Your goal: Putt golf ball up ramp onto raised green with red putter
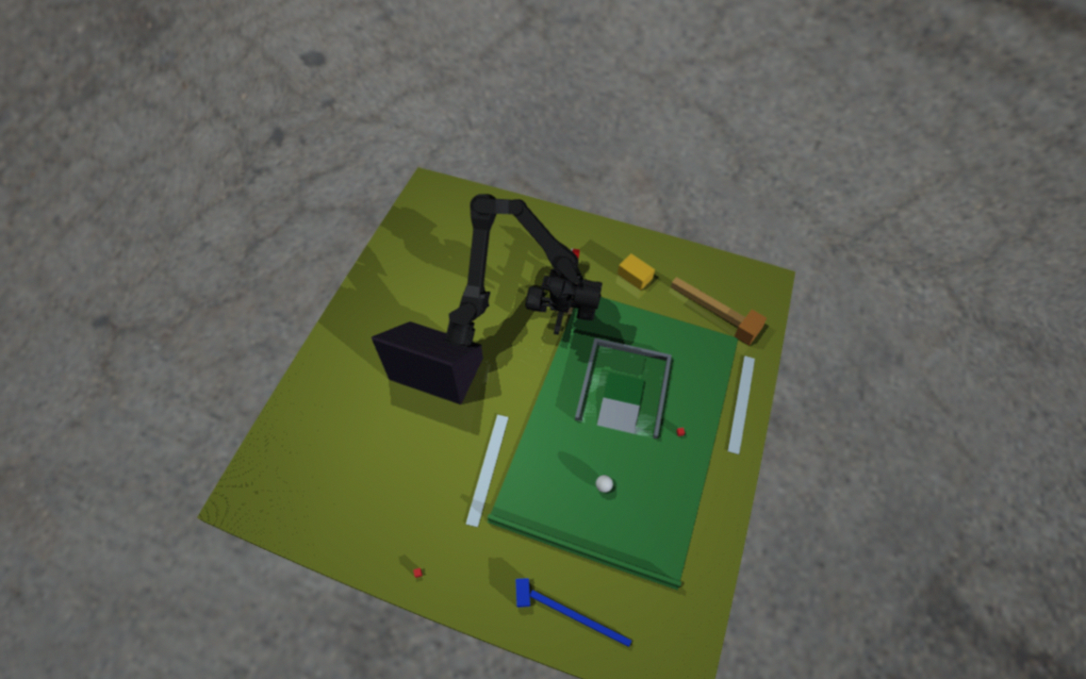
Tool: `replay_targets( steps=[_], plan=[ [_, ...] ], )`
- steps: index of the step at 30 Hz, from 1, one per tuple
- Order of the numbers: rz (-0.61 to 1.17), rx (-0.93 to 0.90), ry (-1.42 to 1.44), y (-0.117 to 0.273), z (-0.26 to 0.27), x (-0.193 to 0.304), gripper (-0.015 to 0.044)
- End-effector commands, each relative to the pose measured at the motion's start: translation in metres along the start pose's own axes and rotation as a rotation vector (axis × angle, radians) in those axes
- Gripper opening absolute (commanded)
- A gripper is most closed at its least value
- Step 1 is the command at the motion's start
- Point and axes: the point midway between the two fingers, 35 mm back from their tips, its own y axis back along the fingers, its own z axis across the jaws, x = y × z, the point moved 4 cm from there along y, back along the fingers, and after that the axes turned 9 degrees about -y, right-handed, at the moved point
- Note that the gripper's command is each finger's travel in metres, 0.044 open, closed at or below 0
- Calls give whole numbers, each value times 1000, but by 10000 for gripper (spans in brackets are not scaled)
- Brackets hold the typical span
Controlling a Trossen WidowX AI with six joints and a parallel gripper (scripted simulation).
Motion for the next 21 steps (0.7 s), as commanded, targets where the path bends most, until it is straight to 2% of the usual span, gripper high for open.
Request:
replay_targets(
  steps=[1,21],
  plan=[
    [-5,-2,-4,-9,2,2,440],
    [-6,-2,-4,-32,1,8,440]
  ],
)
